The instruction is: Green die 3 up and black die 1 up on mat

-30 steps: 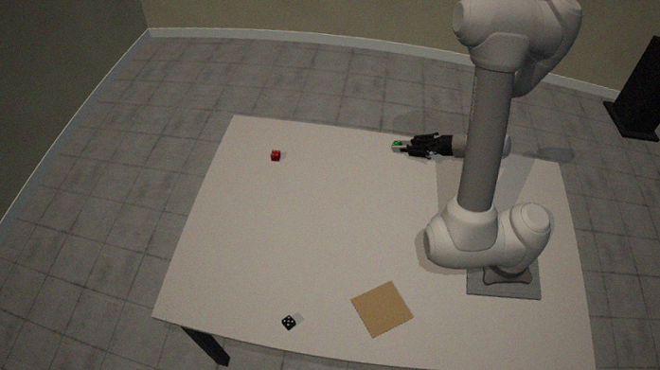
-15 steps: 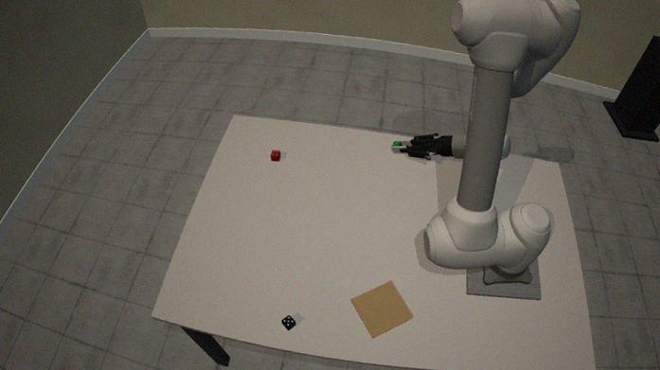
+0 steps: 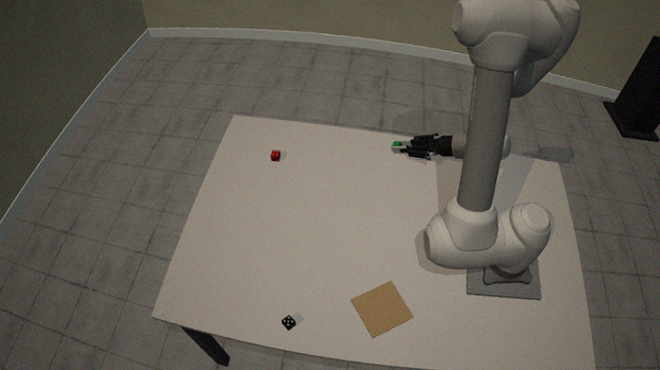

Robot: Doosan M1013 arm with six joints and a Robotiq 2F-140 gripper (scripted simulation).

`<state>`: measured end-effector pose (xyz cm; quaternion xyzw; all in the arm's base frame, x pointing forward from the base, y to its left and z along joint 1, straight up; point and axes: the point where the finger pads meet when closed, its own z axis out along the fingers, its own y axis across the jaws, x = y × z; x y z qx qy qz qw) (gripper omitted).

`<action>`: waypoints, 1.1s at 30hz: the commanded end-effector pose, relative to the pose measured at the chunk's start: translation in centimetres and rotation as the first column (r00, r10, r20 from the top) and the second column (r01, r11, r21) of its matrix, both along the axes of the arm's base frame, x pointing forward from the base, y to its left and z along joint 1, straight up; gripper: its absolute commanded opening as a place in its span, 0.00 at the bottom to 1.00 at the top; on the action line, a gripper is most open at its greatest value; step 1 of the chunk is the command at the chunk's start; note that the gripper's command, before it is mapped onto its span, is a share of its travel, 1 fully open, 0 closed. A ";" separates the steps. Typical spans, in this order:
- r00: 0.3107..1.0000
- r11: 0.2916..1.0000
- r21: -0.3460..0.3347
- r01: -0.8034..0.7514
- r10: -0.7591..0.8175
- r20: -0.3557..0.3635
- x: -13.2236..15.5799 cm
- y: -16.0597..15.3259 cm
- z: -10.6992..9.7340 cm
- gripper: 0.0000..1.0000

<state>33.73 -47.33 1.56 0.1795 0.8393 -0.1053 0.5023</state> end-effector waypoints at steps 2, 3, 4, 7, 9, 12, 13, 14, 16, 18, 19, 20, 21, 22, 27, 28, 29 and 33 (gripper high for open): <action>1.000 1.000 0.000 0.000 0.000 0.000 0.0 0.0 0.0 0.24; 1.000 1.000 0.000 0.000 0.000 0.000 0.0 0.0 0.0 0.24; 1.000 1.000 0.000 0.000 0.000 0.000 0.0 0.0 0.0 0.24; 1.000 1.000 0.000 0.000 0.000 0.000 0.0 0.0 0.0 0.24; 1.000 1.000 0.000 0.000 0.000 0.000 0.0 0.0 0.0 0.24; 1.000 1.000 0.000 0.000 0.000 0.000 0.0 0.0 0.0 0.24; 1.000 1.000 0.000 0.000 0.000 0.000 0.0 0.0 0.0 0.24; 1.000 1.000 0.000 0.000 0.000 0.000 0.0 0.0 0.0 0.24; 1.000 1.000 0.000 0.000 0.000 0.000 0.0 0.0 0.0 0.24; 1.000 1.000 0.000 0.000 0.000 0.000 0.0 0.0 0.0 0.26; 1.000 1.000 0.000 0.000 0.000 0.000 0.0 0.0 0.0 0.26; 1.000 1.000 0.000 0.000 0.000 0.000 0.0 0.0 0.0 0.29; 1.000 1.000 0.000 0.000 0.000 0.000 0.0 0.0 0.0 0.29; 1.000 1.000 0.000 0.000 0.000 0.000 0.0 0.0 0.0 0.29; 1.000 1.000 0.000 0.000 0.000 0.000 0.0 0.0 0.0 0.33; 1.000 1.000 0.000 0.000 0.000 0.000 0.0 0.0 0.0 0.33; 1.000 1.000 0.000 0.000 0.000 0.000 0.0 0.0 0.0 0.35; 1.000 1.000 0.000 0.000 0.000 0.000 0.0 0.0 0.0 0.35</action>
